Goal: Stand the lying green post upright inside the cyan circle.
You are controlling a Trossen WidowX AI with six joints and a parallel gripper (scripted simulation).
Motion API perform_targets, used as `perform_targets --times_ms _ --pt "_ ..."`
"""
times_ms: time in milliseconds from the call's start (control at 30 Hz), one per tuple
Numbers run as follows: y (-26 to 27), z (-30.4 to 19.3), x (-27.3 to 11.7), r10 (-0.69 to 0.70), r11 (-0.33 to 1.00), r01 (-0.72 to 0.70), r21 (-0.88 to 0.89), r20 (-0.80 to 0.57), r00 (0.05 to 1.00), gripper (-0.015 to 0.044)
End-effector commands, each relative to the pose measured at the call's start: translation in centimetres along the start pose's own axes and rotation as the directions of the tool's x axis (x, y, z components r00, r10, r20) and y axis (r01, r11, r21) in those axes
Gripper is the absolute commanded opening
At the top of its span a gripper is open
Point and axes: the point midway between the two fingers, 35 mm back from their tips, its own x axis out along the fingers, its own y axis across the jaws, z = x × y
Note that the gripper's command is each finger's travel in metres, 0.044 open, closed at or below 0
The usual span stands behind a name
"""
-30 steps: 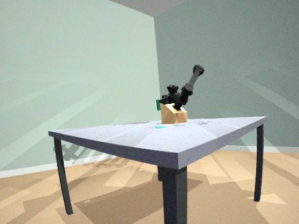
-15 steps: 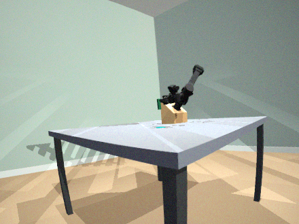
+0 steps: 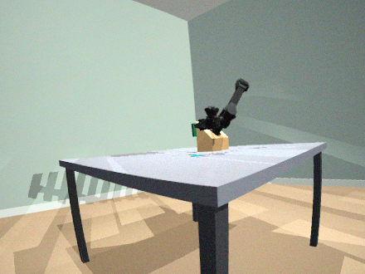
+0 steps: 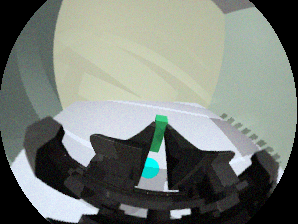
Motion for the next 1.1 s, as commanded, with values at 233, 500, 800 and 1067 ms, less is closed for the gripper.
perform_targets --times_ms 233,500,800,1067 --pt "0.2 -2.9 0.4 -0.003 1.000 0.003 0.008 0.002 1.000 0.0022" --pt "0.1 -5.2 0.6 -0.002 1.000 0.002 0.007 0.003 1.000 0.0022" --pt "-0.2 -7.5 0.5 0.001 1.000 -0.001 0.006 0.005 1.000 0.0022" --pt "-0.1 -9.2 0.8 -0.002 1.000 0.002 -0.003 -0.003 1.000 0.0022"
